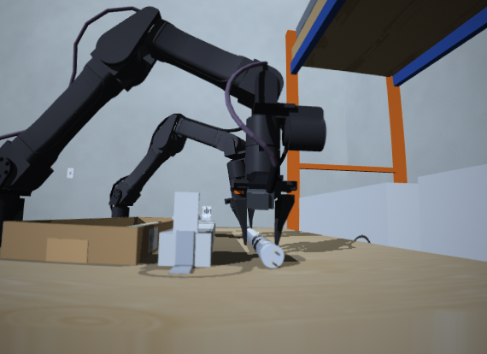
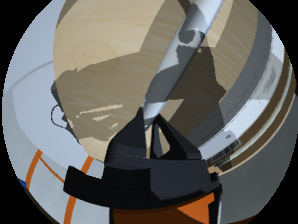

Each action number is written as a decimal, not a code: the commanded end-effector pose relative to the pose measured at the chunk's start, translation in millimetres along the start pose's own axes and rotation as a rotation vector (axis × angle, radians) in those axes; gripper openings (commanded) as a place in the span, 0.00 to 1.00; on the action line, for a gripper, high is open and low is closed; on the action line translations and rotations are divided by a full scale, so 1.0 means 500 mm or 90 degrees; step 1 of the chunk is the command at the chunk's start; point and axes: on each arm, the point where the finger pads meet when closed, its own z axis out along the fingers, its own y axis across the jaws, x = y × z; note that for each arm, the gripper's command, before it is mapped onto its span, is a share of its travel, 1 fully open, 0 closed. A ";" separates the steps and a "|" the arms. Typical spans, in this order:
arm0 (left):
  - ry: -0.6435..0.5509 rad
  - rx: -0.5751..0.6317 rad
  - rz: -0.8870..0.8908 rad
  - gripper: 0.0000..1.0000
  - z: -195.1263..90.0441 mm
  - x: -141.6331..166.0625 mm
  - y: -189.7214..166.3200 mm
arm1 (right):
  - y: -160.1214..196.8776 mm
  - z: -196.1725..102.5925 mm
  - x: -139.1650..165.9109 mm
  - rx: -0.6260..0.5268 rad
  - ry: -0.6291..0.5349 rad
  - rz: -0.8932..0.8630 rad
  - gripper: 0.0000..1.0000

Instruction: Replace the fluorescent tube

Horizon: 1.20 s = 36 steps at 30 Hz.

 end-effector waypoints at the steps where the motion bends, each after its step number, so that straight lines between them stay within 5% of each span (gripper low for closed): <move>1: -0.019 -0.027 -0.006 0.11 -0.031 -0.010 0.026 | 0.024 -0.023 0.000 -0.030 -0.008 -0.004 0.49; 3: -0.019 -0.027 -0.006 0.11 -0.031 -0.010 0.026 | 0.012 -0.014 -0.003 -0.021 -0.008 -0.001 0.49; 4: -0.019 -0.027 -0.006 0.11 -0.031 -0.010 0.026 | 0.008 -0.024 0.001 -0.021 -0.008 -0.004 0.11; 36: -0.017 -0.030 -0.007 0.11 -0.057 -0.001 0.028 | 0.014 -0.031 -0.002 -0.015 -0.008 0.003 0.11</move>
